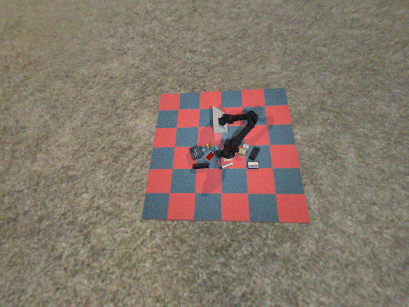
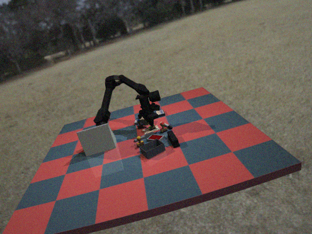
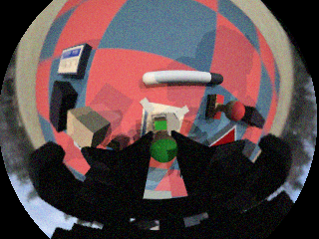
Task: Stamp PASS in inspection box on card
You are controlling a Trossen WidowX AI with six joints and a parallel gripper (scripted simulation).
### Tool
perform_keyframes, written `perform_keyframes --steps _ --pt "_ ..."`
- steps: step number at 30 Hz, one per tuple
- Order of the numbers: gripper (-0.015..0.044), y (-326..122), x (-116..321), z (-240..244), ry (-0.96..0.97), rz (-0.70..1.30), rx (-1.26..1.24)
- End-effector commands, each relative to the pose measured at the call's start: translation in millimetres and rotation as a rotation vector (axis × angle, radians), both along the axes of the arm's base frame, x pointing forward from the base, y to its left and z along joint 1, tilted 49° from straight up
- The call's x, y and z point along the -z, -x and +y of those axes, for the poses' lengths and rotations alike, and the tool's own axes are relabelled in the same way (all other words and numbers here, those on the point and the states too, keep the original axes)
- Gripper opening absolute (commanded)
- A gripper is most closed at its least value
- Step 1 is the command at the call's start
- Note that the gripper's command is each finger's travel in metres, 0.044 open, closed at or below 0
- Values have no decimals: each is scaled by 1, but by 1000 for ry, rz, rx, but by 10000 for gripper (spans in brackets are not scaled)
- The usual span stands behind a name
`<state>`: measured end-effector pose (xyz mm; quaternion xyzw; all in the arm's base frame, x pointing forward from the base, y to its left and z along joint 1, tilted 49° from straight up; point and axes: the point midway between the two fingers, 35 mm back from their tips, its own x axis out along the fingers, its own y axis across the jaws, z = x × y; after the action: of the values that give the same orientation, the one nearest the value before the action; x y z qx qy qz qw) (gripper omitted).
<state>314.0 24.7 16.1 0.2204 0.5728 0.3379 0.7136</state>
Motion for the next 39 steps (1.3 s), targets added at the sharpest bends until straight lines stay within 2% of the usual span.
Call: perform_keyframes --steps 1,39 --pt "0 0 -1 0 -3 -1 -6" --pt "0 3 -29 -33 2 0 -5"
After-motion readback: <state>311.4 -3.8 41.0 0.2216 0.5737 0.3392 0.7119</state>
